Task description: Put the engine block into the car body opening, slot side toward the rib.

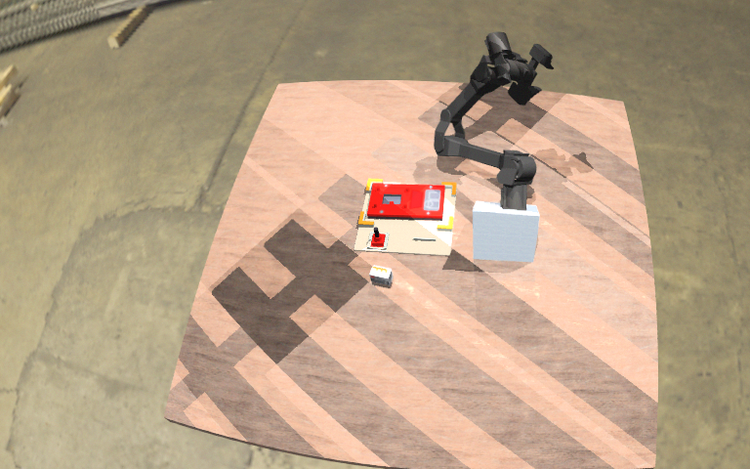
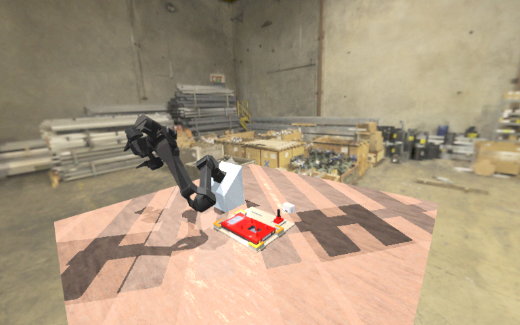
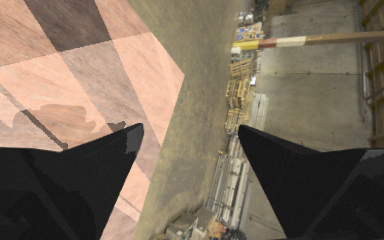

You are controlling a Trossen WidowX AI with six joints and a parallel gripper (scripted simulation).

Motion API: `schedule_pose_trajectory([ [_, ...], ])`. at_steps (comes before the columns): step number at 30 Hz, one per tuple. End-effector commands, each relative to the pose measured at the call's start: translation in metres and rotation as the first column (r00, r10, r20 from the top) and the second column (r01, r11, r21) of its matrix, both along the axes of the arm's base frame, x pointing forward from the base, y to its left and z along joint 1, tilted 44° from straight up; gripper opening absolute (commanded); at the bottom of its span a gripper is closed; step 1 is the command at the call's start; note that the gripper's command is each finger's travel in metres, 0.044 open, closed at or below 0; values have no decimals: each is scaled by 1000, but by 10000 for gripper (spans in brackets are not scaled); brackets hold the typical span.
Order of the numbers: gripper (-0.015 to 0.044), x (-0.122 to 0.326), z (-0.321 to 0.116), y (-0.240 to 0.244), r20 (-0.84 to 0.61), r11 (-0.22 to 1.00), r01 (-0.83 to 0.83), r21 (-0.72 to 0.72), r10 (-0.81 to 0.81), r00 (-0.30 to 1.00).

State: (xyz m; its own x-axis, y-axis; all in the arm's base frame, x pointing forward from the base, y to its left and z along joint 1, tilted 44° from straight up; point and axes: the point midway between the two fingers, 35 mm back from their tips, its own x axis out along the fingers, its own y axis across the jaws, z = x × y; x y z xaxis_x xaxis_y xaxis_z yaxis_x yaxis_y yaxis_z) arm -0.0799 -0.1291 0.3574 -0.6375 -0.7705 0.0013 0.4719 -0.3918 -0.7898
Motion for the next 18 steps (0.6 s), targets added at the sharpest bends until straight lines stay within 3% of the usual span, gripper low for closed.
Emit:
schedule_pose_trajectory([
  [1,426,0,0,0,0,1000,0,0,0,1000],
  [18,440,-57,14,59,252,918,322,-233,-263,931],
])
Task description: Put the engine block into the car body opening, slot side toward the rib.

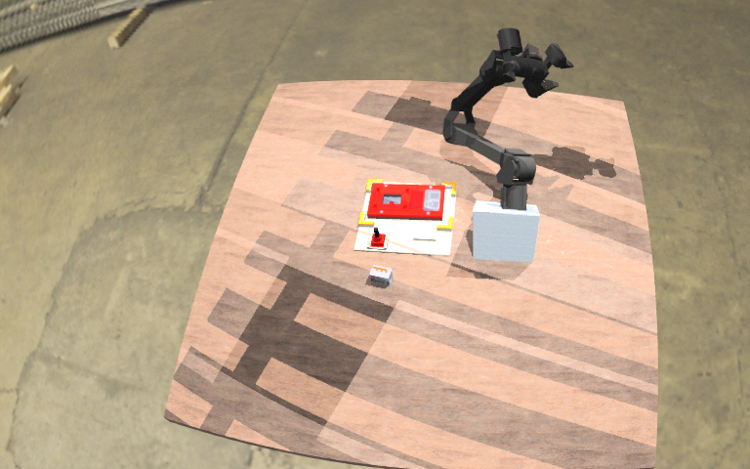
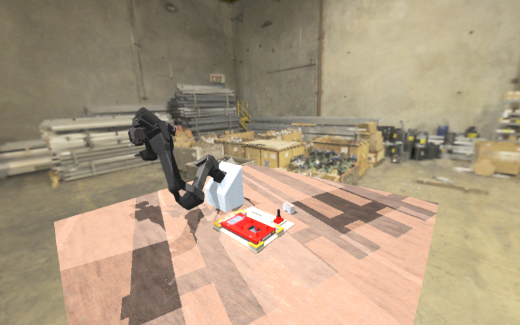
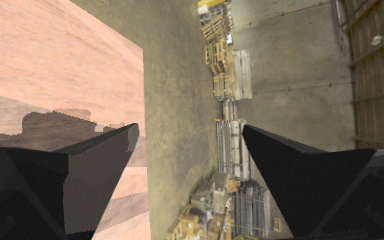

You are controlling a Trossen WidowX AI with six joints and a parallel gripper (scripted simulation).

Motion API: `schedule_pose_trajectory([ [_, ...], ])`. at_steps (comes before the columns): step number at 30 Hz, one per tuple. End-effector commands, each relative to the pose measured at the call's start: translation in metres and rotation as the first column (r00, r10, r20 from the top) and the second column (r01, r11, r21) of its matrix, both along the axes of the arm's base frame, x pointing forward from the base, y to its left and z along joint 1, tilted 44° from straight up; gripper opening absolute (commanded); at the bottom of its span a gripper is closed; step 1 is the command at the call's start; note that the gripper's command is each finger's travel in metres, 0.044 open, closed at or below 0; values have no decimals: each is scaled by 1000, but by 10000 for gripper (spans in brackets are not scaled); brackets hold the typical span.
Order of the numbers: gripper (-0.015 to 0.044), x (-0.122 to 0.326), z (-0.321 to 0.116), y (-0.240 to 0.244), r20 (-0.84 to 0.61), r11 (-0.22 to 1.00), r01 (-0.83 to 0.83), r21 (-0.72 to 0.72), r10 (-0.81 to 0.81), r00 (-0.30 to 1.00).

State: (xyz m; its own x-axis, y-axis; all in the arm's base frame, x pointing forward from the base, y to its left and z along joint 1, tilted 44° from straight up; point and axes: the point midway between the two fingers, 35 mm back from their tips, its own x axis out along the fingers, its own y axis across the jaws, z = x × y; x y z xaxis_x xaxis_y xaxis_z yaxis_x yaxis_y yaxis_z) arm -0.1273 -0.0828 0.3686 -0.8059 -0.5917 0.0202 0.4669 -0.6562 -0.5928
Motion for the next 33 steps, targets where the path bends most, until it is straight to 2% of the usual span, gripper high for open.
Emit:
schedule_pose_trajectory([
  [1,440,-13,3,18,60,993,86,-81,-82,995],
  [8,440,-34,5,55,178,942,251,-222,-214,960],
  [16,440,-51,4,100,317,824,435,-363,-330,889],
  [24,440,-60,-2,148,454,647,598,-473,-403,795],
  [33,440,-59,-14,204,590,392,740,-547,-447,673],
])
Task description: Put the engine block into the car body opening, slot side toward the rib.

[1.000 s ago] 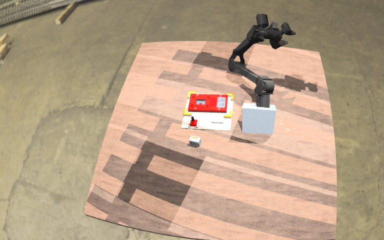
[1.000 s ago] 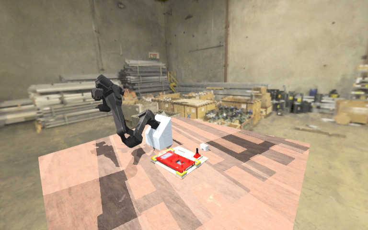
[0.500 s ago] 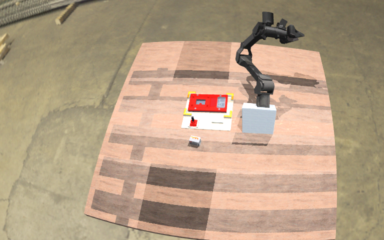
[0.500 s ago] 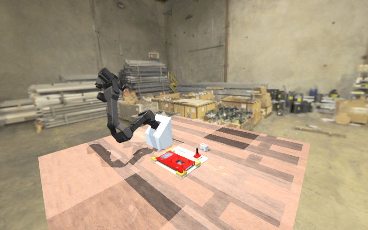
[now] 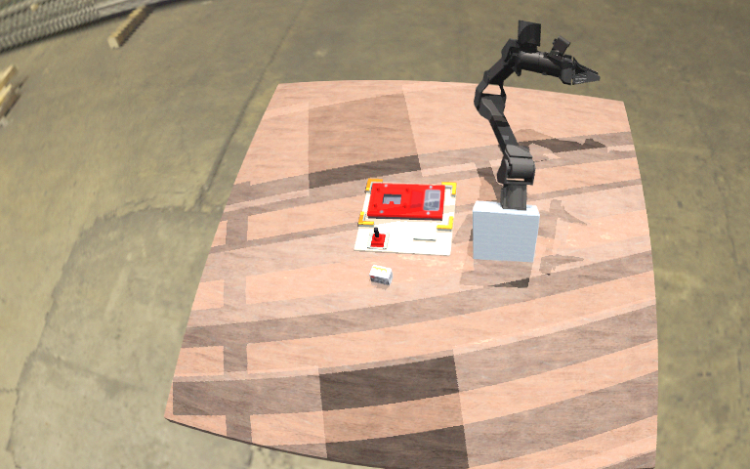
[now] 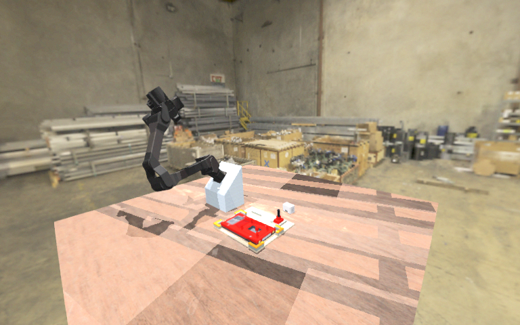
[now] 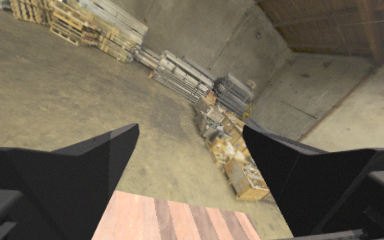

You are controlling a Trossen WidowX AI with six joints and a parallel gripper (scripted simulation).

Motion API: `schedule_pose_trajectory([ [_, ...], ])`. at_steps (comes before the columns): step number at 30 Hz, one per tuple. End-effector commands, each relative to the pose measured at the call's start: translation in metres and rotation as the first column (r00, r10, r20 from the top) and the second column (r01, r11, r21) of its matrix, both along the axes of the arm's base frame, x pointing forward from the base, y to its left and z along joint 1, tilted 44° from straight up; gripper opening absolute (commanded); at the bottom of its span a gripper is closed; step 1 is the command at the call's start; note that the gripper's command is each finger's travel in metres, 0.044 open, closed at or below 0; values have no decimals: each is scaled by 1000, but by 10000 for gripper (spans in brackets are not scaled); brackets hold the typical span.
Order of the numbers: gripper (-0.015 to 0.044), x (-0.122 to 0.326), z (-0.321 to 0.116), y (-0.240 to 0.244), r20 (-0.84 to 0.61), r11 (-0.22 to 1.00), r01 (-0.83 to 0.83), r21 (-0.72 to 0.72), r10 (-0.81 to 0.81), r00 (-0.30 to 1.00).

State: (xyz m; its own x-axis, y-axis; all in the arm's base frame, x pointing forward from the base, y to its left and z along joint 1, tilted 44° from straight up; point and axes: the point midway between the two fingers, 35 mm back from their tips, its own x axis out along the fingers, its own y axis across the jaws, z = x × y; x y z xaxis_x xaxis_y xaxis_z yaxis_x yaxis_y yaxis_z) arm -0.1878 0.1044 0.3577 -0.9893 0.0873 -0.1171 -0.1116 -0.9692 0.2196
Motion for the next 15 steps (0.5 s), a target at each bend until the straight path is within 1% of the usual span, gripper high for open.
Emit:
schedule_pose_trajectory([
  [1,440,2,-5,23,24,992,91,-90,-89,996],
  [8,440,10,-17,64,79,934,255,-251,-243,967],
  [15,440,23,-31,102,146,822,406,-400,-380,913],
])
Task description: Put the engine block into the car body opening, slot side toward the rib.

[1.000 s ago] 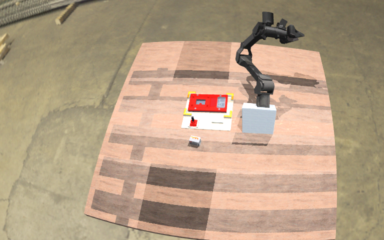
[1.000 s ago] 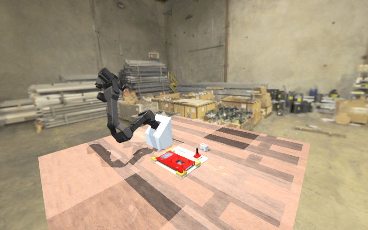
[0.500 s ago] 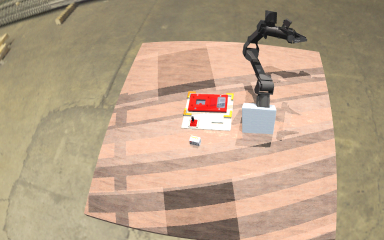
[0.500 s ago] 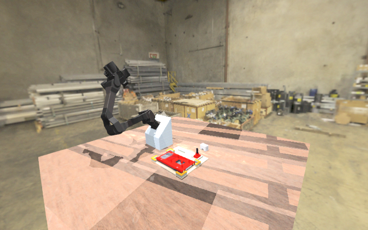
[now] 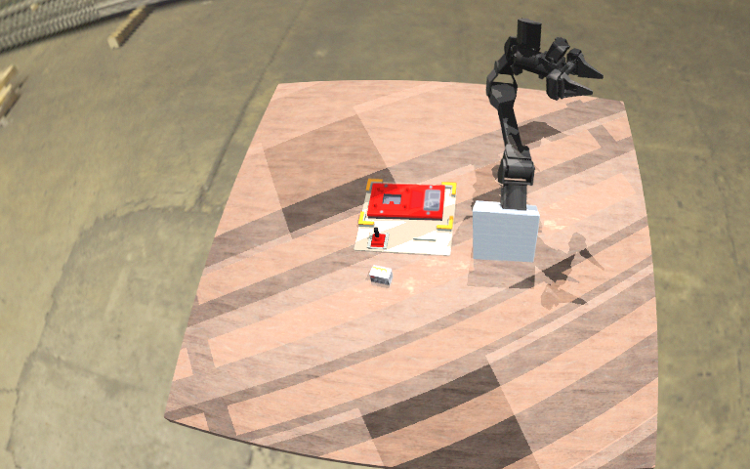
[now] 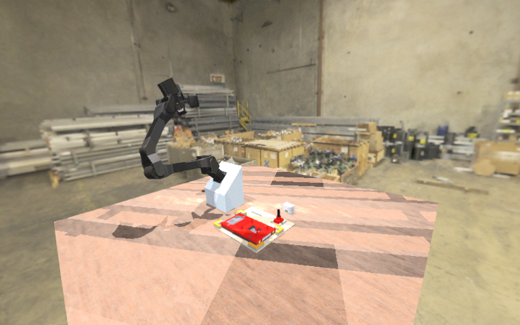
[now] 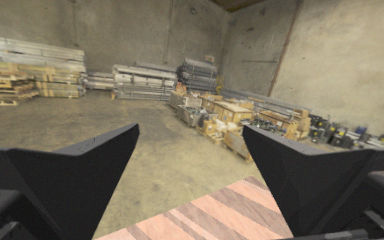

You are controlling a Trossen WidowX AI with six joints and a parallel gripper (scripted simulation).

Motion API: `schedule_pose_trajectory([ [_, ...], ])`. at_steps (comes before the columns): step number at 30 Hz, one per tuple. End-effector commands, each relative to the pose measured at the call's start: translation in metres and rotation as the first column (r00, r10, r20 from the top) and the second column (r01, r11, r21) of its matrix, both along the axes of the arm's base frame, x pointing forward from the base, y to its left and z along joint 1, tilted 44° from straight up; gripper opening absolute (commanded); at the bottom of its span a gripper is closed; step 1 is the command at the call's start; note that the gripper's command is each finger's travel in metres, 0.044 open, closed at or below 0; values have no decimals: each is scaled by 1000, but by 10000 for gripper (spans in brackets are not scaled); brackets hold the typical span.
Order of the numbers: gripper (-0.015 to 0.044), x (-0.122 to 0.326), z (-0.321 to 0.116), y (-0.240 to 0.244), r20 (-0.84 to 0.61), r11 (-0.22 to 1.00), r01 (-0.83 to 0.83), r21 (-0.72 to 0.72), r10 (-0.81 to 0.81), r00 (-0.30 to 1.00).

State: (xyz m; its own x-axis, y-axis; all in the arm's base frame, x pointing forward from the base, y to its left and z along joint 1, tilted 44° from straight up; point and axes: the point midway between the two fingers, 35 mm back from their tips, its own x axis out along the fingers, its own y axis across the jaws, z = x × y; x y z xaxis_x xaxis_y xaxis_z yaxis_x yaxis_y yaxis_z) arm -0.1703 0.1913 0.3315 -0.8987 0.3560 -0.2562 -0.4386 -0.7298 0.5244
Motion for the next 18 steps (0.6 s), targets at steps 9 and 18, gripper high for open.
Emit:
schedule_pose_trajectory([
  [9,440,29,-26,60,45,918,281,-280,-280,959],
  [18,440,61,-51,99,110,754,470,-459,-477,872],
])
